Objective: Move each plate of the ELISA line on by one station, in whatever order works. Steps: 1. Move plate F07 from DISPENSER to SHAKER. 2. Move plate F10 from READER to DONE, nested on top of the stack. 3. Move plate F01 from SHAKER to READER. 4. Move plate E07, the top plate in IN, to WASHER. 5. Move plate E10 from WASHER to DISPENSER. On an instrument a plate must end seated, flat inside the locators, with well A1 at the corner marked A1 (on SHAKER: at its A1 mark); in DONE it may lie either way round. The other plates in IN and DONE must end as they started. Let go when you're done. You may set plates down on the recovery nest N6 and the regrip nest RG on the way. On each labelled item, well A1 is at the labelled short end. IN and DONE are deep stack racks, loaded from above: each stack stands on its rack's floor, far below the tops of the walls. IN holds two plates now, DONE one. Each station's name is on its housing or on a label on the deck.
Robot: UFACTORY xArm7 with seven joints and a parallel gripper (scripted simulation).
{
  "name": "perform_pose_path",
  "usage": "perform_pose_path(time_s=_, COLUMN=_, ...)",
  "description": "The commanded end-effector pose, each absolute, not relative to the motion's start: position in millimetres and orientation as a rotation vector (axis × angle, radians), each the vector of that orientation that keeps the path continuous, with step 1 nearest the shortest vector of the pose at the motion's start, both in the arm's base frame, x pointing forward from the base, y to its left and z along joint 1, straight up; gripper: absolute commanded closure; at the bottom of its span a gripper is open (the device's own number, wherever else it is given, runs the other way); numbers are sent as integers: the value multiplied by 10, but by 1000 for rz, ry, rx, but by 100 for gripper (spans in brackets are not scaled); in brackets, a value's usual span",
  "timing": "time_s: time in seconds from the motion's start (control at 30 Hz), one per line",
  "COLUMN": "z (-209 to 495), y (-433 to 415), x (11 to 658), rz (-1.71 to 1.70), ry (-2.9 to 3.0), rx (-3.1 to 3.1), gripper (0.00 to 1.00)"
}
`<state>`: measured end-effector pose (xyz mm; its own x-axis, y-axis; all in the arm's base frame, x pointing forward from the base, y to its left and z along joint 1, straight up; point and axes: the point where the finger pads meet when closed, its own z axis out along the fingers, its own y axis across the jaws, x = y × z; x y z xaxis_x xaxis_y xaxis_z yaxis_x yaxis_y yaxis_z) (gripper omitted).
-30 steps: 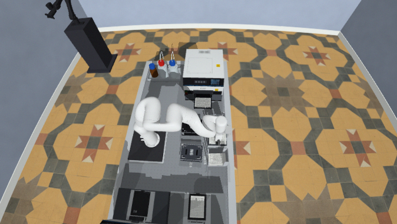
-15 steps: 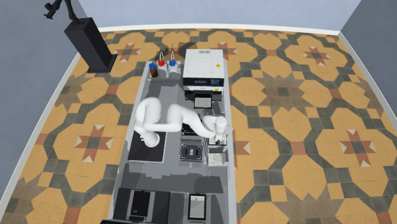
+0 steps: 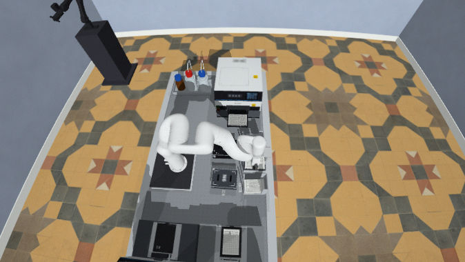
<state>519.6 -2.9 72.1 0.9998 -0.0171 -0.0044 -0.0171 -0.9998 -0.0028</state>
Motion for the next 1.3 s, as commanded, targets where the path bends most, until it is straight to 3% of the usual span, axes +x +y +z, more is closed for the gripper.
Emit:
perform_pose_path(time_s=0.0, z=739, y=-29, x=5211, rz=0, ry=27, rx=-3139, gripper=0)
perform_pose_path(time_s=1.27, z=1045, y=-30, x=5211, rz=0, ry=27, rx=-3139, gripper=0)
